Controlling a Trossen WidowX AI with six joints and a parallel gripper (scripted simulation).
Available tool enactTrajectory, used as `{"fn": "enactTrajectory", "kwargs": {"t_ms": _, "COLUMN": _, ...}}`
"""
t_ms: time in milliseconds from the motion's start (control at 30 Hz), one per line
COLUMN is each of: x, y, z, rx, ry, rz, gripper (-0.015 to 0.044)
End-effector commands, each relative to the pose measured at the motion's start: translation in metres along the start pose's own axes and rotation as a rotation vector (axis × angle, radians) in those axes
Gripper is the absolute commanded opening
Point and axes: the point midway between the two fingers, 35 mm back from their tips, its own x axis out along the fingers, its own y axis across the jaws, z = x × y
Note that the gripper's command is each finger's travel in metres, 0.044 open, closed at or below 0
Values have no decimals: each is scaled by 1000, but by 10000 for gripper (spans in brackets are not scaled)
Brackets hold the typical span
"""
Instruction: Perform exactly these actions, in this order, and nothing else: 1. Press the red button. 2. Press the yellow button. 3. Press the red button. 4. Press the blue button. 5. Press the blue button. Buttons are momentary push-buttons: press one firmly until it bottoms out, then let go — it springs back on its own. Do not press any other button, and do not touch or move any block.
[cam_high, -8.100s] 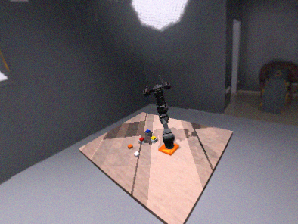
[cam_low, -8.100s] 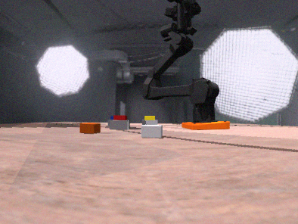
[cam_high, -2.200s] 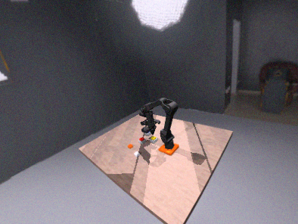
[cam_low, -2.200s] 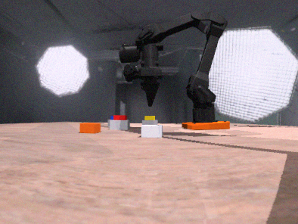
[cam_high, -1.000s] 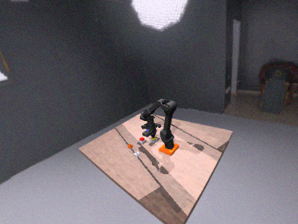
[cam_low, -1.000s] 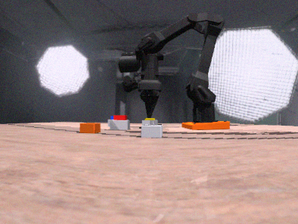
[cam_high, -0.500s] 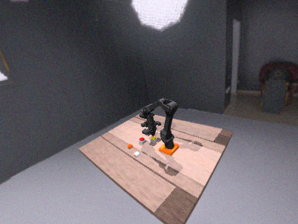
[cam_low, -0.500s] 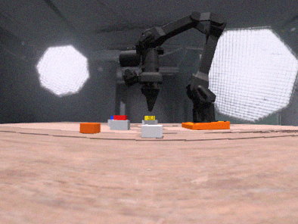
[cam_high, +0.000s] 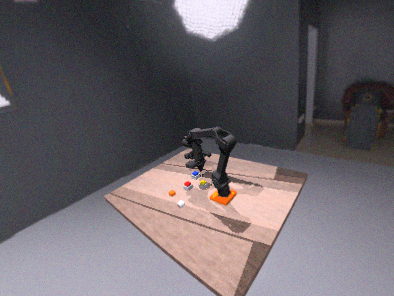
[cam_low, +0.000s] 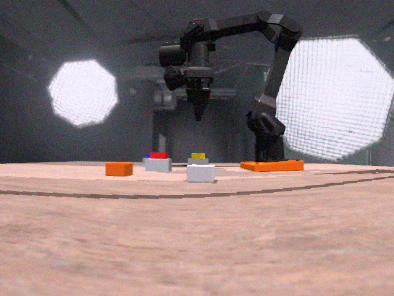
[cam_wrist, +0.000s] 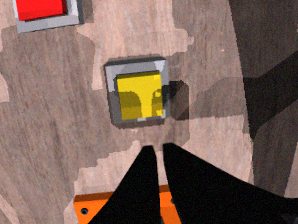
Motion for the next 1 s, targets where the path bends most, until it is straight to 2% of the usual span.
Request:
{"fn": "enactTrajectory", "kwargs": {"t_ms": 0, "x": -8, "y": 4, "z": 8, "rx": -2, "ry": -5, "rz": 5, "gripper": 20}}
{"fn": "enactTrajectory", "kwargs": {"t_ms": 233, "x": -9, "y": 62, "z": 80, "rx": -2, "ry": -11, "rz": 11, "gripper": 20}}
{"fn": "enactTrajectory", "kwargs": {"t_ms": 533, "x": -6, "y": 64, "z": 82, "rx": -2, "ry": -11, "rz": 11, "gripper": 20}}
{"fn": "enactTrajectory", "kwargs": {"t_ms": 733, "x": 51, "y": 65, "z": 83, "rx": -2, "ry": -11, "rz": 11, "gripper": 20}}
{"fn": "enactTrajectory", "kwargs": {"t_ms": 967, "x": 56, "y": 65, "z": 83, "rx": -2, "ry": -11, "rz": 11, "gripper": 20}}
